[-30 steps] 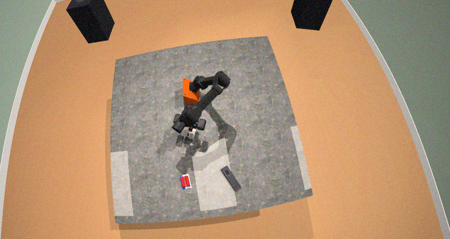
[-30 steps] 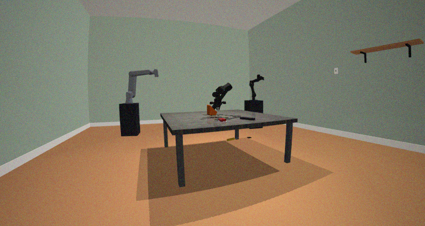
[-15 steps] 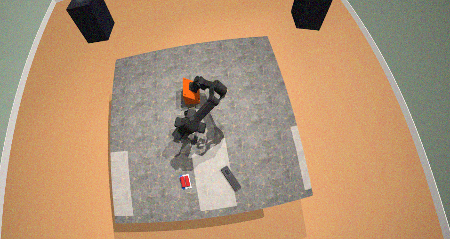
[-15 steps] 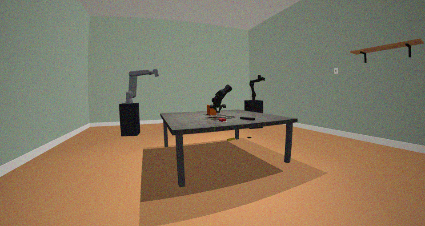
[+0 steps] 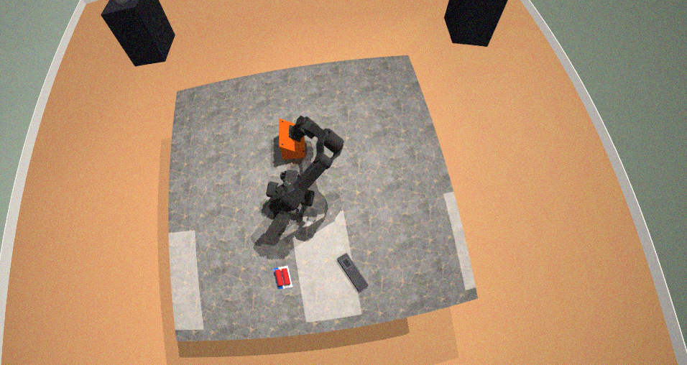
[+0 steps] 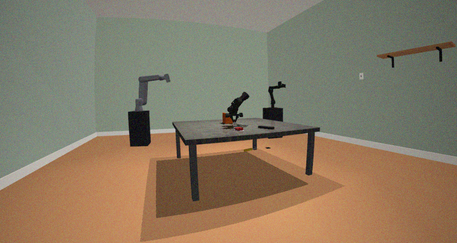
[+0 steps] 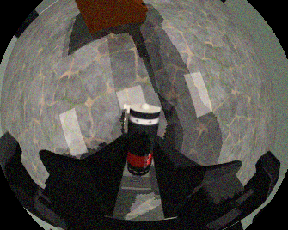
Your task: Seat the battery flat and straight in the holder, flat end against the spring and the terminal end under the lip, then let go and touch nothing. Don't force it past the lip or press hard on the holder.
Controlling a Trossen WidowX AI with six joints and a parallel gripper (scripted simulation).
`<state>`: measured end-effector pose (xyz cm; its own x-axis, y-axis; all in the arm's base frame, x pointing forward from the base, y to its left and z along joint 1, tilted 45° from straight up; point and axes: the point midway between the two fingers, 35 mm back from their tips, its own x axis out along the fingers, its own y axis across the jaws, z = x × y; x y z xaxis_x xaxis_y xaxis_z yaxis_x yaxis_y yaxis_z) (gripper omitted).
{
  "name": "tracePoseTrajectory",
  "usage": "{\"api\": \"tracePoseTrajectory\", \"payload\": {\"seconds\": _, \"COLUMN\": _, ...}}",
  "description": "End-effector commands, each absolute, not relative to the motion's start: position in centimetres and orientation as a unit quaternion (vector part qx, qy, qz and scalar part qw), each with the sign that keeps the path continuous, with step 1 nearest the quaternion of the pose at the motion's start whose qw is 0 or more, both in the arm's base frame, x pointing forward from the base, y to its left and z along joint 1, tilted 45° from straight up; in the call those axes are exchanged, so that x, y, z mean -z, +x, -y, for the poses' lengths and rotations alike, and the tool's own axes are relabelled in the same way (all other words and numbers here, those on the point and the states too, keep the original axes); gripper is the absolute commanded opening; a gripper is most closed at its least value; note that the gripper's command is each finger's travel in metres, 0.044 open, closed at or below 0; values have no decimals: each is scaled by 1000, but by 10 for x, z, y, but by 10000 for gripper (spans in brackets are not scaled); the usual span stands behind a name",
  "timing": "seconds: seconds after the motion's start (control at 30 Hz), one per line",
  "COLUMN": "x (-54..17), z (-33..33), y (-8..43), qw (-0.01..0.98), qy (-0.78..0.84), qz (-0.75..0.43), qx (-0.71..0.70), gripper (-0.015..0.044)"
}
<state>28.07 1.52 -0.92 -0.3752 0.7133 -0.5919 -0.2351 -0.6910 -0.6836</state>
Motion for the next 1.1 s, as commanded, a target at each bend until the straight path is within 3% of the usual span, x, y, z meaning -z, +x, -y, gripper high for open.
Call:
{"api": "tracePoseTrajectory", "payload": {"seconds": 0.0, "x": 11, "z": -15, "y": 282, "qw": 293, "qy": -463, "qz": 259, "qx": -795, "gripper": 80}}
{"api": "tracePoseTrajectory", "payload": {"seconds": 1.07, "x": 20, "z": -22, "y": 291, "qw": 277, "qy": -401, "qz": 279, "qx": -827, "gripper": 80}}
